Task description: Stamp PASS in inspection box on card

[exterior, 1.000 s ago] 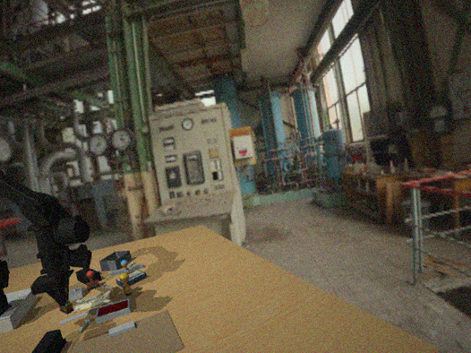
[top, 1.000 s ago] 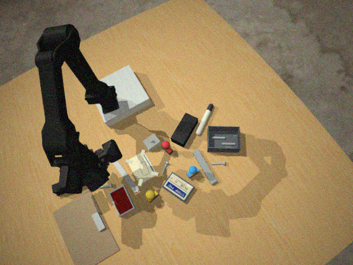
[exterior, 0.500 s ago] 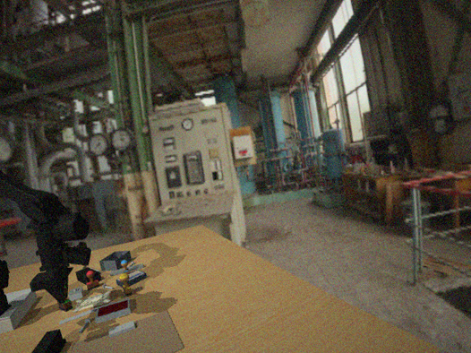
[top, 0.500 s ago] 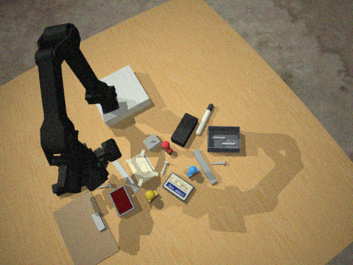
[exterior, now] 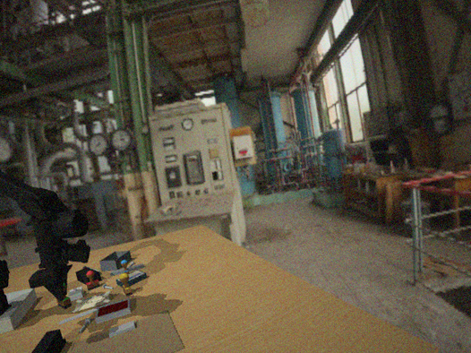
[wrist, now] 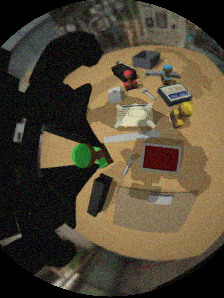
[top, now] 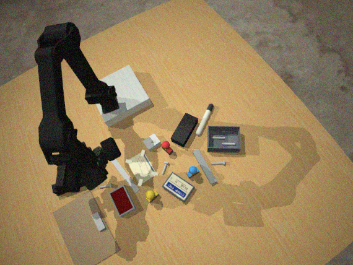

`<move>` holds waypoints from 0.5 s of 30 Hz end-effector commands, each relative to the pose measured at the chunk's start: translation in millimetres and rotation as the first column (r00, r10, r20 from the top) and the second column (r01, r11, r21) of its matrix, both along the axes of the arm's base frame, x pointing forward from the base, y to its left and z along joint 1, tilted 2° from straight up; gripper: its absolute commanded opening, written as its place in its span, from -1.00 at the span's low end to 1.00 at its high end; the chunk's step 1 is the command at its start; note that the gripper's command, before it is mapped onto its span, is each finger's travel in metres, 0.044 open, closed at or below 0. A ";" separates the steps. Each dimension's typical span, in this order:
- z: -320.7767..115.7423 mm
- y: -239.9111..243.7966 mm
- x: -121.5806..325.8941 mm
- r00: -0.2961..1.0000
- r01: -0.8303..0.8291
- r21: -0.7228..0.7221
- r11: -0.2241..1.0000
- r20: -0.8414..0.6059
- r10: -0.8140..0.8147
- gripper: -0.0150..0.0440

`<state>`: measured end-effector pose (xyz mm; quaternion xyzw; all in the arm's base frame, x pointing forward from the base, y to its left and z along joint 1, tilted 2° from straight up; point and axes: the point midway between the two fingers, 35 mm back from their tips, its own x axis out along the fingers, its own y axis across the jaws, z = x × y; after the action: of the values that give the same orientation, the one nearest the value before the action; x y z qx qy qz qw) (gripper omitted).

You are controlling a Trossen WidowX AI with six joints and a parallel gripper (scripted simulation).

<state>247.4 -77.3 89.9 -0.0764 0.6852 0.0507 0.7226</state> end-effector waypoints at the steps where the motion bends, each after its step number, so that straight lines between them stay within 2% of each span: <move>1: 2.2 -0.5 -0.6 1.000 0.004 -0.006 1.000 -0.002 -0.004 -0.49; 9: 5.8 -0.2 -0.6 1.000 0.004 -0.007 1.000 -0.002 -0.004 -0.49; 15: 10.8 2.2 21.5 1.000 0.004 -0.006 1.000 0.000 -0.004 -0.49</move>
<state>258.3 -76.3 98.6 -0.0761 0.6846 0.0486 0.7233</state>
